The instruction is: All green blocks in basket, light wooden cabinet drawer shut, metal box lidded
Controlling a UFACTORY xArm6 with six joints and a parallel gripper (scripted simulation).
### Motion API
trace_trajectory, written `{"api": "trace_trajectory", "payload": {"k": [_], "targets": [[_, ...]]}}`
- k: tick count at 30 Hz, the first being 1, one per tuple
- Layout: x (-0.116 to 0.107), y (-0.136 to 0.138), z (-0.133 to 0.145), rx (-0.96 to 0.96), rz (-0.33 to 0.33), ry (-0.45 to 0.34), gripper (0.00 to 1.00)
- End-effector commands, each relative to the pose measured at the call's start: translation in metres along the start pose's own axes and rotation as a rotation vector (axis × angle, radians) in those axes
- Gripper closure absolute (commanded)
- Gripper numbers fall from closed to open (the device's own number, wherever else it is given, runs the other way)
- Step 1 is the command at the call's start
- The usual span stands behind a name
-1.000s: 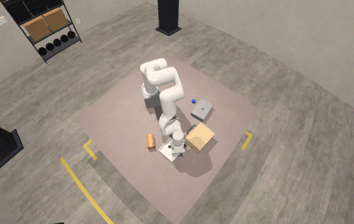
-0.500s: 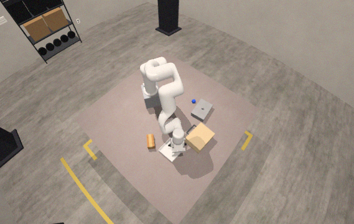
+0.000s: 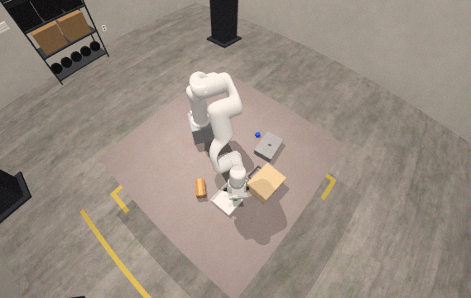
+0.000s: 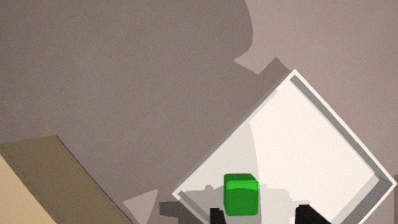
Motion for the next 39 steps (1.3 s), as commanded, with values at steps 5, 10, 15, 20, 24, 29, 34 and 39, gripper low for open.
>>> {"api": "trace_trajectory", "payload": {"k": [5, 10, 15, 20, 24, 29, 34, 39], "targets": [[-0.043, 0.0, -0.001, 0.0, -0.001, 0.004, 0.52], [-0.052, 0.0, -0.001, 0.0, -0.001, 0.004, 0.52], [-0.063, 0.0, -0.001, 0.0, -0.001, 0.004, 0.52], [-0.067, 0.0, -0.001, 0.0, -0.001, 0.004, 0.52], [-0.067, 0.0, -0.001, 0.0, -0.001, 0.004, 0.52], [-0.067, -0.002, 0.0, 0.003, -0.001, 0.004, 0.52], [-0.066, -0.03, 0.009, 0.045, -0.001, 0.002, 0.52], [-0.065, -0.093, 0.038, 0.15, 0.0, -0.002, 0.52]]}}
Point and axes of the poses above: the point where the finger pads meet when closed, its own x axis out along the fingers, its own y axis across the jaws, z = x × y, the point moved 3 cm from there along -x, back along the fingers, and after that the axes turned 11 degrees about -x, right-handed, at the moved point
